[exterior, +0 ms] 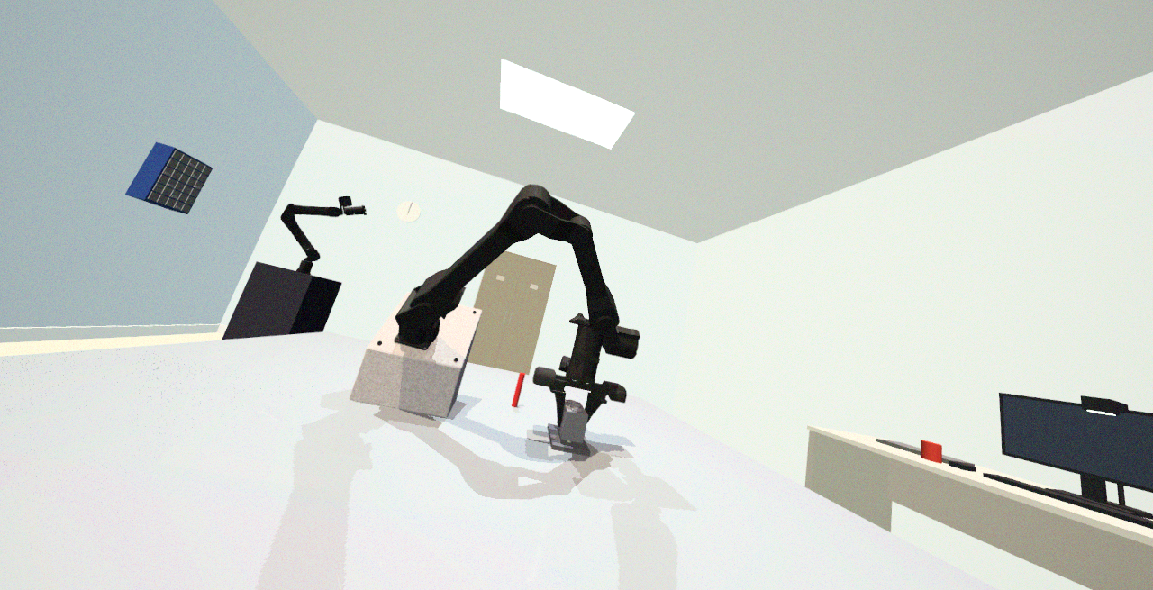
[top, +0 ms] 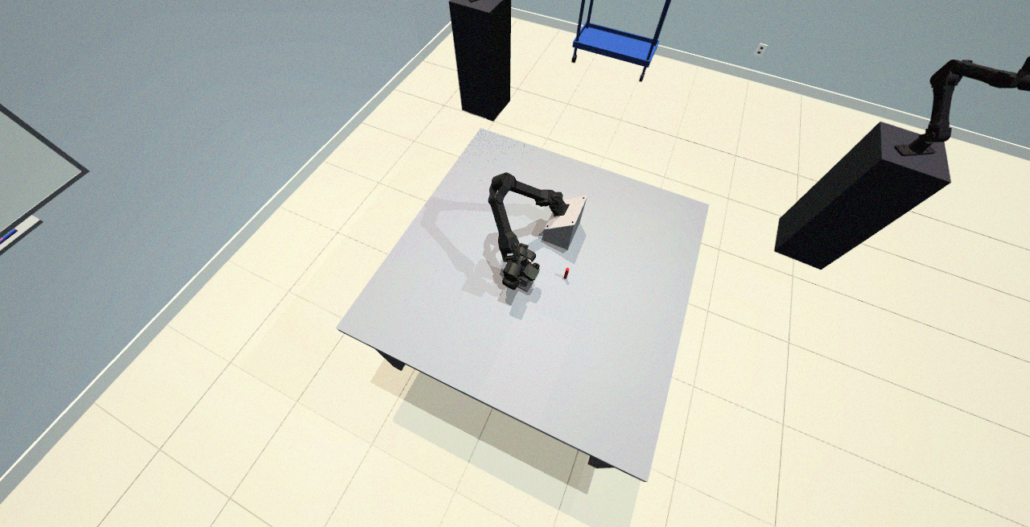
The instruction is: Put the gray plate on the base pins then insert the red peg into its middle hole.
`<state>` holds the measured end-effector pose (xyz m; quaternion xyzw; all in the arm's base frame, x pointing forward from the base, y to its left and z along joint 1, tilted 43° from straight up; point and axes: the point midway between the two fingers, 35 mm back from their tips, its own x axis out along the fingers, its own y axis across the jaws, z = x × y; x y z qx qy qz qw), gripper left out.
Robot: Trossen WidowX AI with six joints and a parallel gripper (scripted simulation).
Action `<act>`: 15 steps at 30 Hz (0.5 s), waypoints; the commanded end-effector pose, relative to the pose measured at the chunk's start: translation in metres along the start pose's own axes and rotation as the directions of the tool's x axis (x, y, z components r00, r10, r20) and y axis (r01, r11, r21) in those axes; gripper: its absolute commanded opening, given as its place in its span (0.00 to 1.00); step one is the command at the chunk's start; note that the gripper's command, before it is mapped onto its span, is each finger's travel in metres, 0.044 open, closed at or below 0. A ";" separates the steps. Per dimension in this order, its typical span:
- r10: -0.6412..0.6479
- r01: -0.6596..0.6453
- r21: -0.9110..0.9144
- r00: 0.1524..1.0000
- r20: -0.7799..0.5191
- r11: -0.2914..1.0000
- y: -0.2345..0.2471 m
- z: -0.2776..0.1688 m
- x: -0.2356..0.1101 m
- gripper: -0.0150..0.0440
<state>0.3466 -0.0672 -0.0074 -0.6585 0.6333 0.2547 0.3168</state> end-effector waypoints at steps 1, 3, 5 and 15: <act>0.000 0.000 0.002 1.000 0.000 1.000 0.000 0.000 0.000 0.74; 0.000 0.000 0.002 1.000 0.000 1.000 0.000 0.000 0.000 0.83; 0.000 0.000 0.002 1.000 0.000 1.000 0.000 0.000 0.000 0.92; 0.001 -0.001 -0.001 1.000 0.007 1.000 -0.006 0.004 -0.058 1.00</act>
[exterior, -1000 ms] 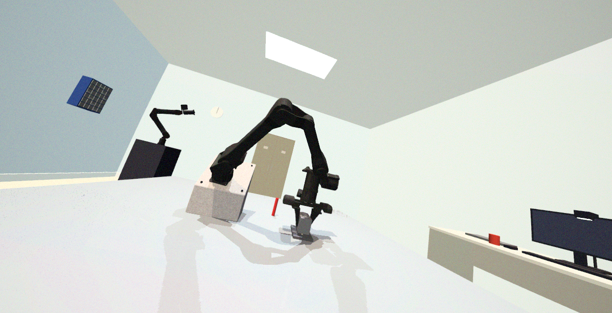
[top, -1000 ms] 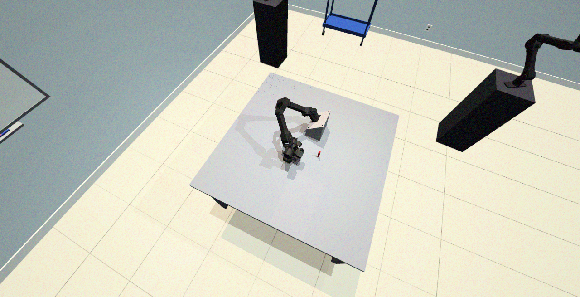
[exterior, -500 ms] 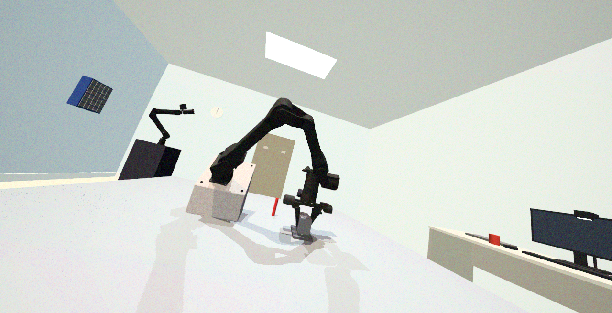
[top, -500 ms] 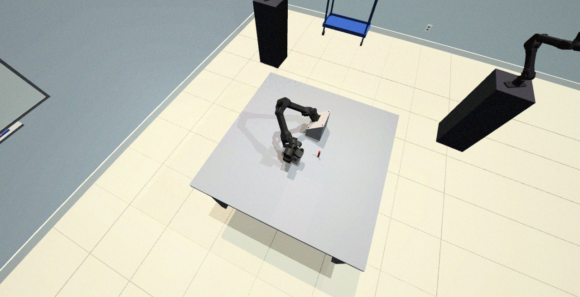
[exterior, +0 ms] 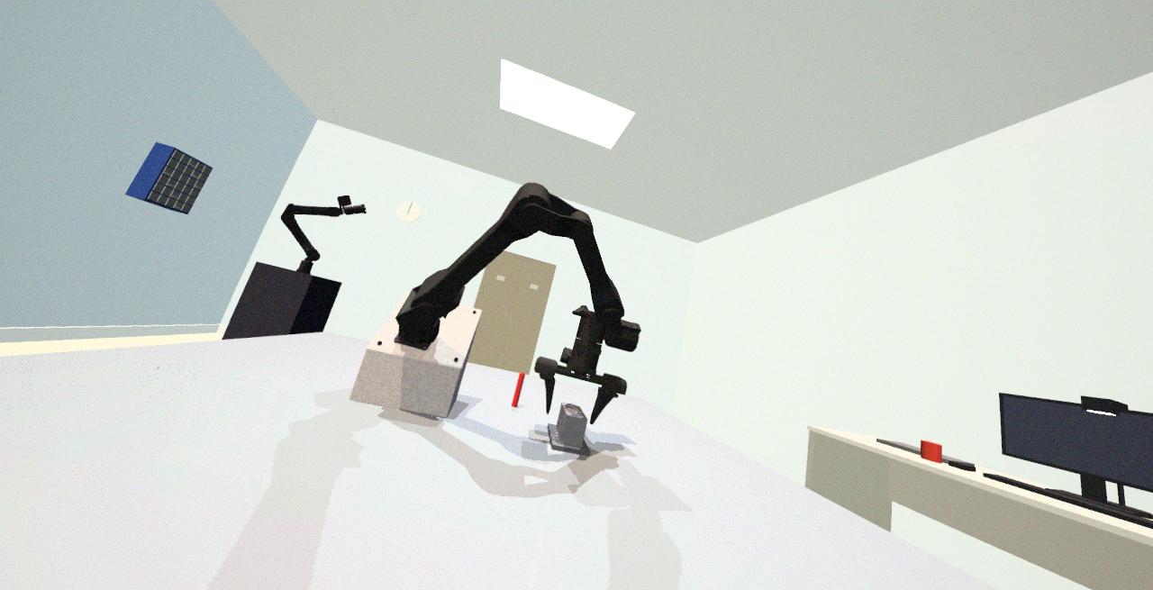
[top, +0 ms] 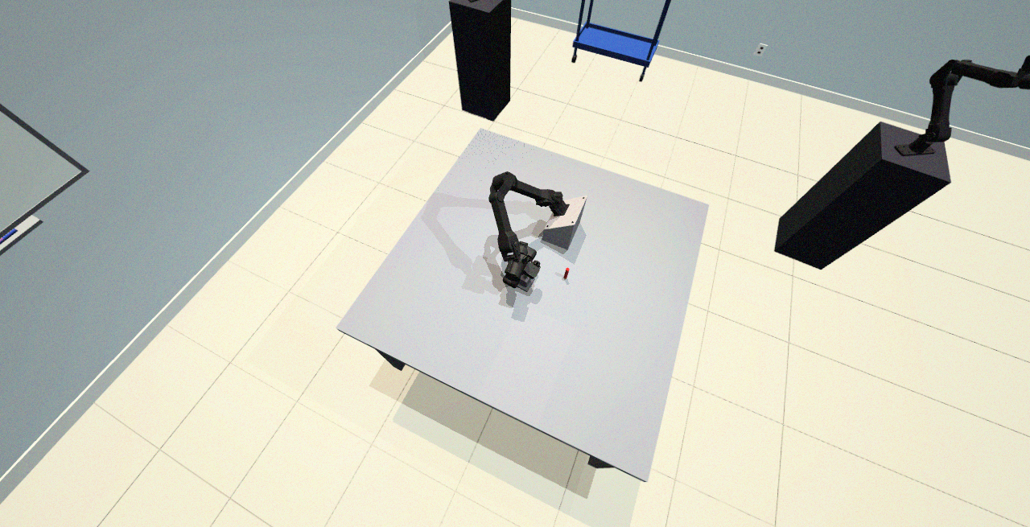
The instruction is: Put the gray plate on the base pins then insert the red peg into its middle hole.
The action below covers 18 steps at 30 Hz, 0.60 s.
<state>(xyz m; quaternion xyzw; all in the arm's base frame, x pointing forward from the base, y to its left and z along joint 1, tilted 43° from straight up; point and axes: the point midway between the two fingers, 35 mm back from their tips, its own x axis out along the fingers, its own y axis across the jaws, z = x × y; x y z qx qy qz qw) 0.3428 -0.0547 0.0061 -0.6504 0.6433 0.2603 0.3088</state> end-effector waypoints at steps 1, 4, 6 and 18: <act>-0.029 0.029 0.006 1.000 0.012 1.000 -0.006 0.003 -0.057 1.00; -0.028 0.028 0.004 1.000 0.007 1.000 -0.001 0.001 -0.097 1.00; -0.028 0.028 0.004 1.000 0.006 1.000 -0.002 0.003 -0.100 1.00; -0.030 0.014 0.496 0.999 0.025 0.868 0.013 0.047 -0.102 1.00</act>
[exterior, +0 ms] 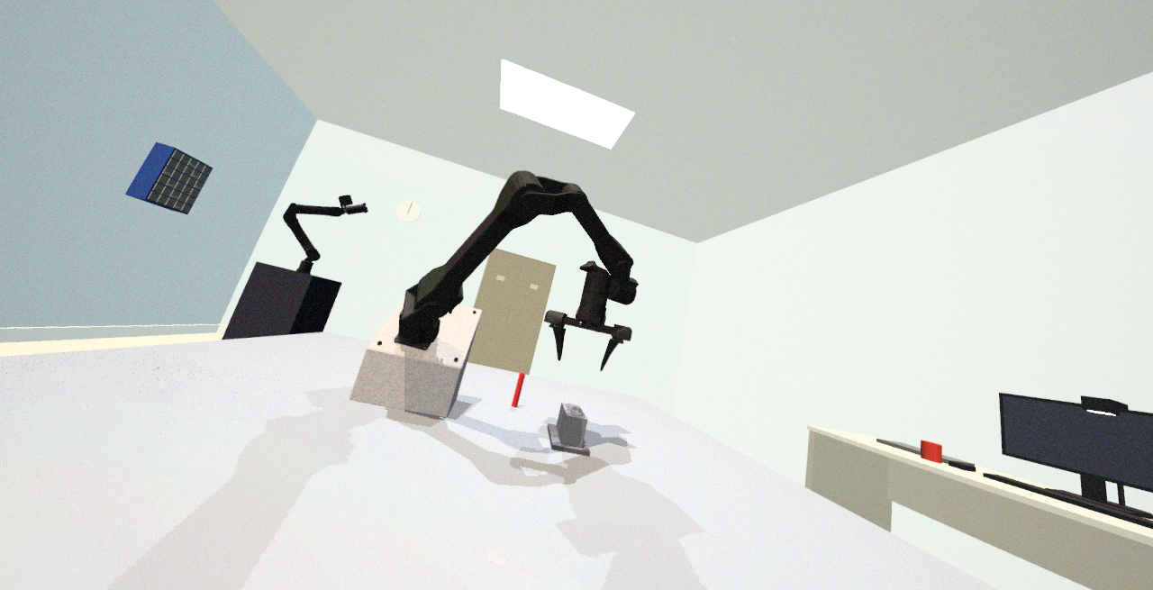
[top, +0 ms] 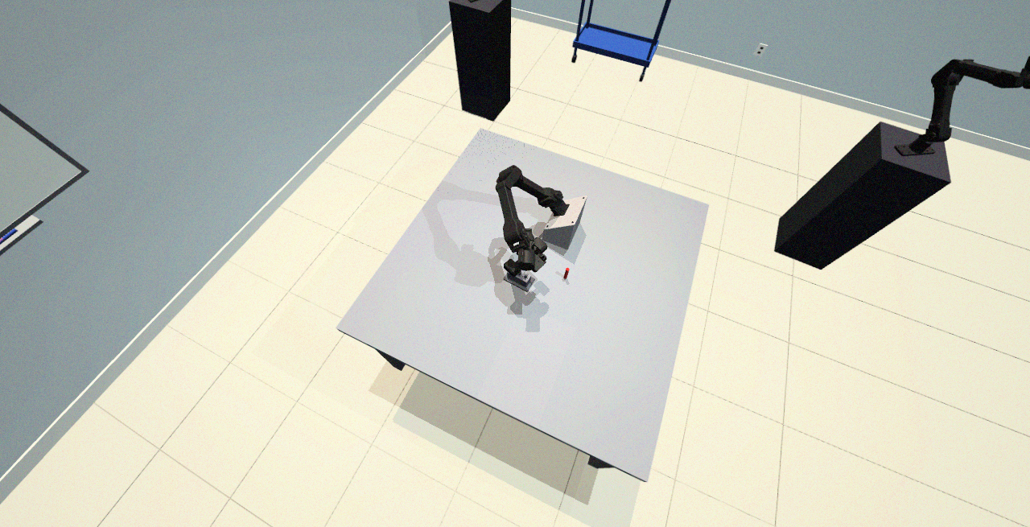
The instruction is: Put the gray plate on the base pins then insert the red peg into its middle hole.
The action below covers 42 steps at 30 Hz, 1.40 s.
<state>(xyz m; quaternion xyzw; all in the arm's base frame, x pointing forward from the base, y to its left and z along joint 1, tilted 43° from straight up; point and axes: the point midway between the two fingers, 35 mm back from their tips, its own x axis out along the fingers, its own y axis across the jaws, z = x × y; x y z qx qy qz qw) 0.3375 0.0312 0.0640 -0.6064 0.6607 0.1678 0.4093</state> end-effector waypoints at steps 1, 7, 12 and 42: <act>0.006 -0.009 0.307 1.000 0.010 0.952 0.021 0.024 -0.001 1.00; 0.010 -0.019 0.711 1.000 0.018 0.703 0.050 0.053 -0.002 1.00; 0.012 -0.022 0.929 1.000 0.019 0.370 0.077 0.073 -0.002 1.00; 0.009 0.007 0.760 1.000 -0.002 -0.650 0.151 0.111 0.004 1.00</act>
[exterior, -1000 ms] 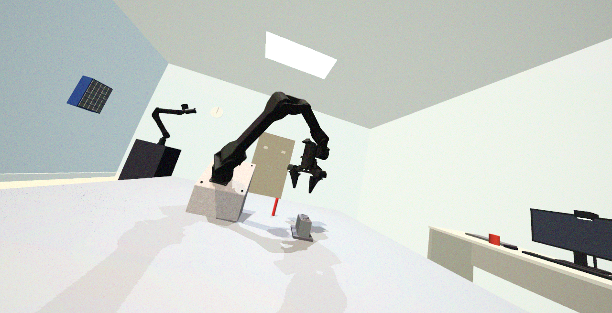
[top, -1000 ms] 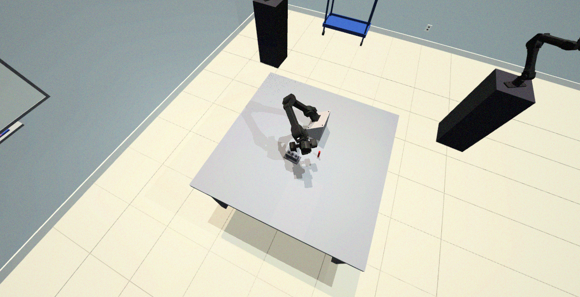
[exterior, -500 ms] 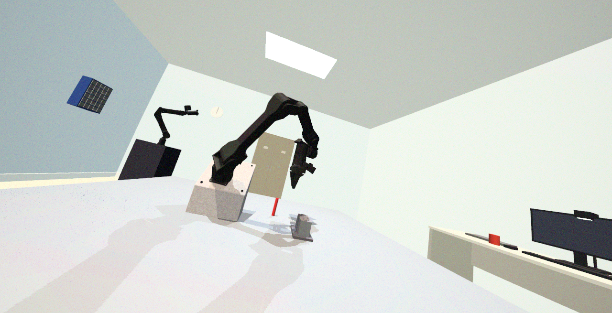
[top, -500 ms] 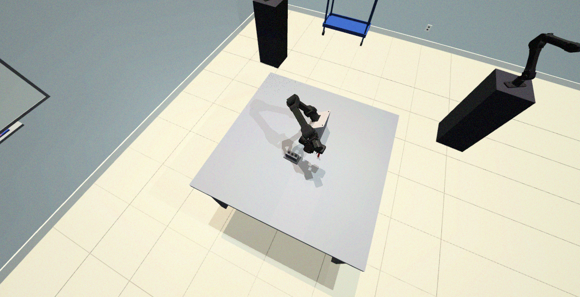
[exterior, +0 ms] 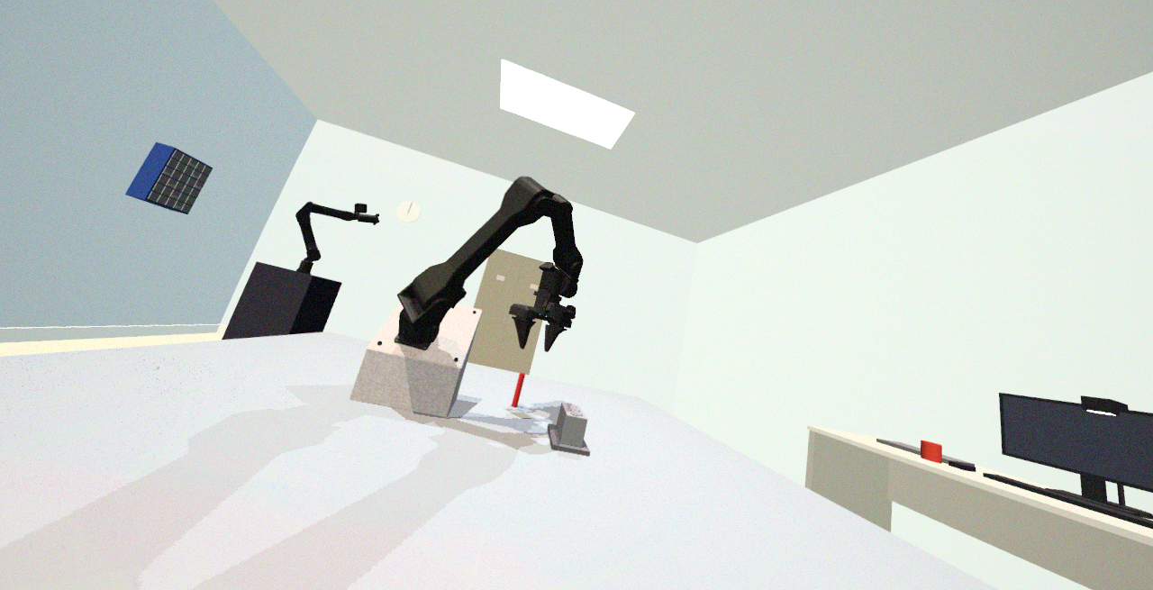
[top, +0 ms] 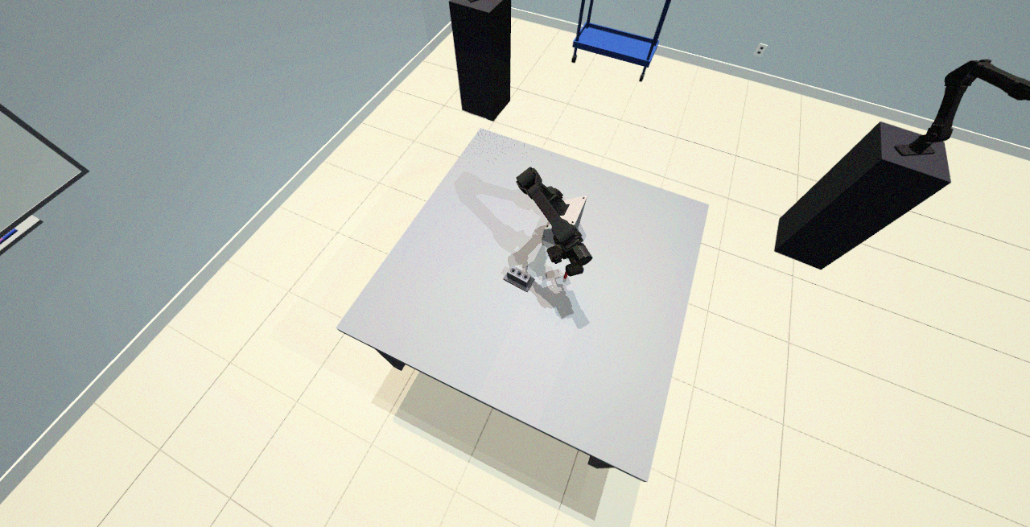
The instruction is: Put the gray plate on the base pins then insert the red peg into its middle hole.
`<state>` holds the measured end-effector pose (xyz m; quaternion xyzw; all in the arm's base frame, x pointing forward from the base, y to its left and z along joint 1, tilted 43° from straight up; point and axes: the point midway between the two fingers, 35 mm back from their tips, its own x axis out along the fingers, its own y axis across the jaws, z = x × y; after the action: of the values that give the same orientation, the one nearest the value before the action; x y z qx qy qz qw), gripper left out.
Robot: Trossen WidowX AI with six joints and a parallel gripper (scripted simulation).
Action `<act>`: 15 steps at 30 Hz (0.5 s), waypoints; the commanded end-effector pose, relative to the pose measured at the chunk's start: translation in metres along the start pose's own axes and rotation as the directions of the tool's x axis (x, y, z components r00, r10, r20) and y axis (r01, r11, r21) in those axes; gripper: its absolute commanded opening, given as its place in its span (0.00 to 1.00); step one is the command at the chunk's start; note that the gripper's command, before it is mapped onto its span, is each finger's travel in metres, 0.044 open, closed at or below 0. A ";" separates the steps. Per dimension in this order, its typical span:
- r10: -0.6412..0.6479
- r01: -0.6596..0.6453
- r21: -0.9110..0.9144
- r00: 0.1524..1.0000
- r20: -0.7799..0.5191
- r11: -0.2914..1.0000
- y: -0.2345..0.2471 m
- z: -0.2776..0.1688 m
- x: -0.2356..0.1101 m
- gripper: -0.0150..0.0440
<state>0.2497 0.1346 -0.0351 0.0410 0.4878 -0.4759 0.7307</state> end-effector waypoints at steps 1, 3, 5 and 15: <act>-0.014 0.014 0.221 1.000 0.001 0.975 -0.003 -0.021 0.005 1.00; -0.014 0.013 0.221 1.000 0.001 0.975 0.000 -0.020 0.005 1.00; -0.014 0.013 0.221 1.000 0.001 0.975 0.000 -0.020 0.005 1.00; -0.014 0.013 0.221 1.000 0.002 0.975 0.000 -0.020 0.033 1.00</act>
<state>0.2383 0.1295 -0.0644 0.1208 0.4313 -0.5311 0.7192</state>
